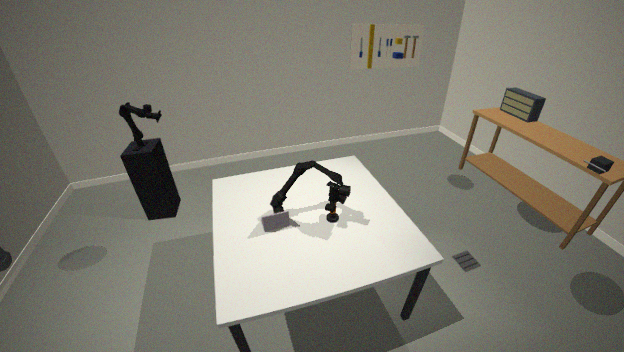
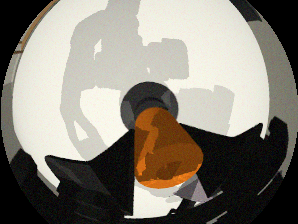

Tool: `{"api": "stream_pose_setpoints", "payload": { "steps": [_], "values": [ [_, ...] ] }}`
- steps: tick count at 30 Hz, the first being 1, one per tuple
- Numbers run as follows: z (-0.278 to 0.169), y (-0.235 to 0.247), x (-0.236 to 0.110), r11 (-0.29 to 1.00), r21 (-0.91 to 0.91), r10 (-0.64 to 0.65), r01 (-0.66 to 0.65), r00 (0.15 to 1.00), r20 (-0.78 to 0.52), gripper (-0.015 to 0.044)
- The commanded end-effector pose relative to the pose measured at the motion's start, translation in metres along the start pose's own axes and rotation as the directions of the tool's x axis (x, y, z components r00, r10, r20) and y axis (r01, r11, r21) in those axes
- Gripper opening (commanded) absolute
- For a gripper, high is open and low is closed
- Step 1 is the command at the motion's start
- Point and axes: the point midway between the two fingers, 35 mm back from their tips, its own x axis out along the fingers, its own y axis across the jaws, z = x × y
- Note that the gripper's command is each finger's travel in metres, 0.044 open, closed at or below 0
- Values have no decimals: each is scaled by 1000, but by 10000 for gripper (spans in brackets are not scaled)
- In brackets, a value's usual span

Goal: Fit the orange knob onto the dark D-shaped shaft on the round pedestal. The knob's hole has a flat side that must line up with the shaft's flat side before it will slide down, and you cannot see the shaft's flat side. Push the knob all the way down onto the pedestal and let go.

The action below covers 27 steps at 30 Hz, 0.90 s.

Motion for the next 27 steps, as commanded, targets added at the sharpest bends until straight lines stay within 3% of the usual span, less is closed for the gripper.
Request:
{"api": "stream_pose_setpoints", "payload": {
  "steps": [1,19,27],
  "values": [
    [2,0,0,1000,6,1,-1,1000,8,0],
    [-1,-3,-3,1000,6,0,0,1000,8,0],
    [-2,-3,-3,977,214,0,-2,1000,8,0]
  ]
}}
